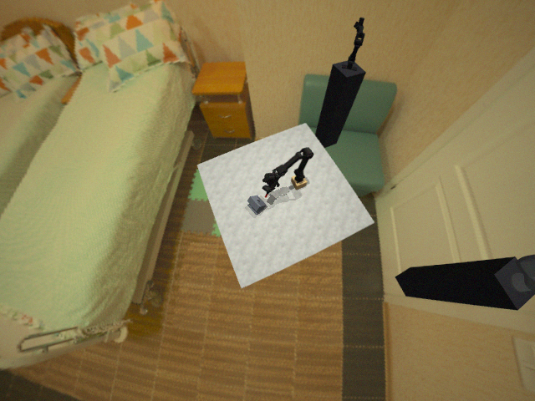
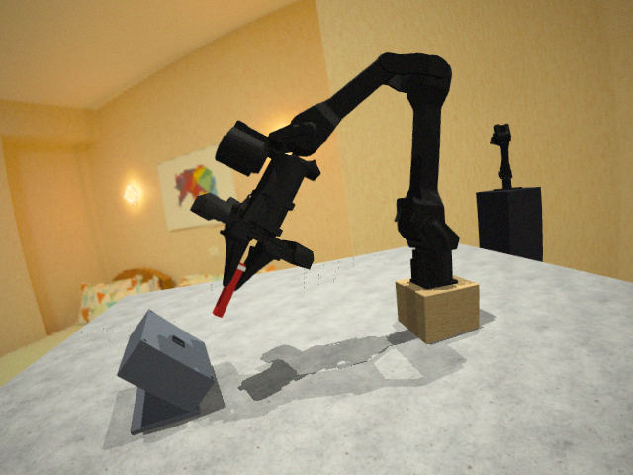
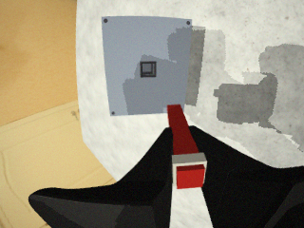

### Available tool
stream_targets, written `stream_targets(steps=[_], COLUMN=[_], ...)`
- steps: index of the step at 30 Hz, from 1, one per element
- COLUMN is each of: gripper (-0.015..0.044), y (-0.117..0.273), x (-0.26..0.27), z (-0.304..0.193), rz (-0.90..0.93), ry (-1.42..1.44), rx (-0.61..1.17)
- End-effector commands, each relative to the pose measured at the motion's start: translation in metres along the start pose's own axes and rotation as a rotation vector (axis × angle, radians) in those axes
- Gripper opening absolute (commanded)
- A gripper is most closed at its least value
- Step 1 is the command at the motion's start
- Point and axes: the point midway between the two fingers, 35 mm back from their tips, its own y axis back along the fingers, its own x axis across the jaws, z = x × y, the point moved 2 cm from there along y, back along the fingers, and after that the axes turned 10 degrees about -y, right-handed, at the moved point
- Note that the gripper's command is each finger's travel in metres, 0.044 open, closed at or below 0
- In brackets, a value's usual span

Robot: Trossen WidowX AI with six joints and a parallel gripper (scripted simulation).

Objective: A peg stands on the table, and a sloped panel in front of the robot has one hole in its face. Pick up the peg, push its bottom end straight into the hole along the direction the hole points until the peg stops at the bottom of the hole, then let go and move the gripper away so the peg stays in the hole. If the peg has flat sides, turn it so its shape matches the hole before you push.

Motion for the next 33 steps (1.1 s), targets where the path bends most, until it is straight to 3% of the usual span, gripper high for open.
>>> stream_targets(steps=[1,33], gripper=[0.0000,0.0000], y=[0.006,-0.013], x=[0.002,0.006], z=[0.002,0.016], rz=[0.042,0.141], ry=[-0.018,-0.077], rx=[-0.004,-0.026])
